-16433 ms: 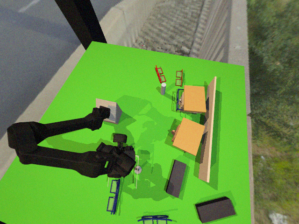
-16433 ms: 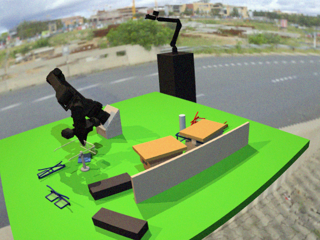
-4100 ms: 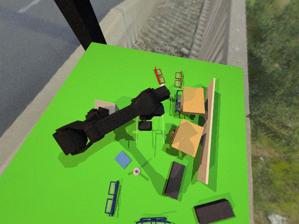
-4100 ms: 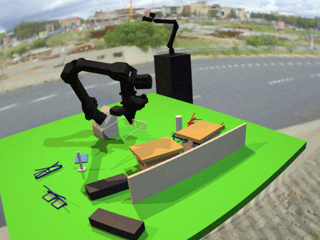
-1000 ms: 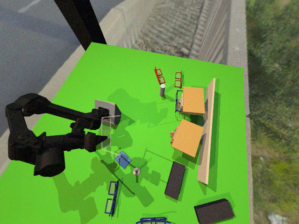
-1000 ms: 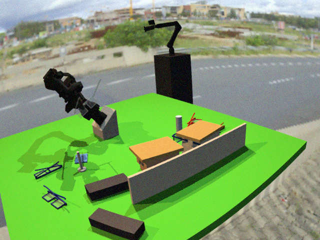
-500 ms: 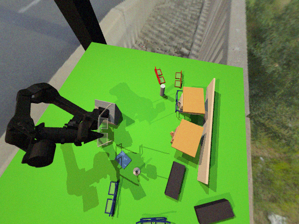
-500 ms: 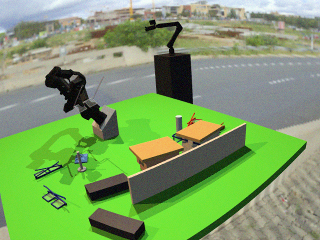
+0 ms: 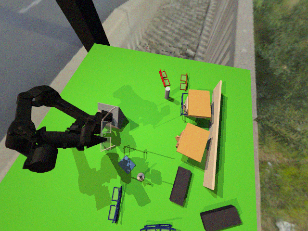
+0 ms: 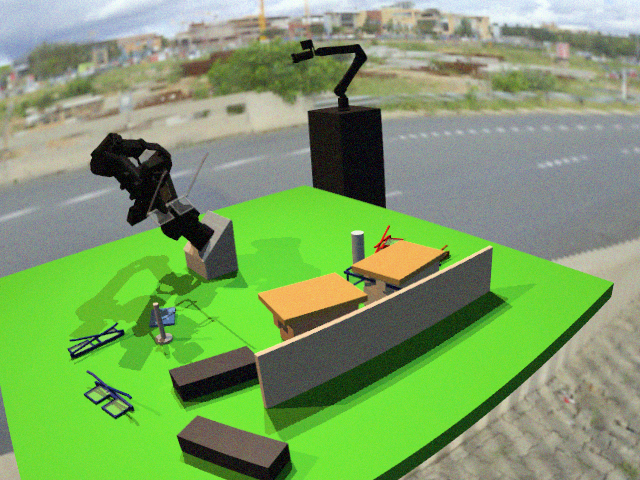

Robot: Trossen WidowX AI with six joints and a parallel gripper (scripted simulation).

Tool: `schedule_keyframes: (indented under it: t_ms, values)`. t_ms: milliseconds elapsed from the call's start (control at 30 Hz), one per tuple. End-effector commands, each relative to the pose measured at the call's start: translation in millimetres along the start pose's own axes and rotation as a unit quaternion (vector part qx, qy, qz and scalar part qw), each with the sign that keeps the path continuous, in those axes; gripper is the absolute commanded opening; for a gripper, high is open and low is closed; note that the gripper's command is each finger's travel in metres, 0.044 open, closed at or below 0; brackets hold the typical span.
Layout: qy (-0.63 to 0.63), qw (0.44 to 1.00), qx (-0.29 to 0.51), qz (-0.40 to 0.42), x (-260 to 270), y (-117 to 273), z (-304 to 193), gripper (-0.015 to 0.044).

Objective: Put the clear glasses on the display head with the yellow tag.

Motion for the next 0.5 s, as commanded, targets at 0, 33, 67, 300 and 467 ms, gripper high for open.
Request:
schedule_keyframes:
  t_ms: [0, 33, 67, 300, 467]
  values:
    - [-0.003, 1.000, 0.001, 0.000, -0.1, 0.2, -0.4, 0.0000]
    - [-0.003, 1.000, 0.001, 0.000, -0.1, 0.2, -0.4, 0.0000]
    - [-0.003, 1.000, 0.001, 0.000, -0.1, 0.2, -0.4, 0.0000]
    - [-0.022, 1.000, -0.014, 0.010, -1.7, -3.2, -6.0, 0.0000]
    - [-0.058, 0.997, -0.042, 0.031, -5.5, -10.9, -16.6, 0.0000]
Point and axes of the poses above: the point midway between the two fingers, 35 mm back from their tips, its own y axis back along the fingers, its own x axis across the jaws, z = x × y, the point moved 9 cm from there along y, back along the fingers, and after that the axes turned 1 degree about y, right-handed, at the moved point
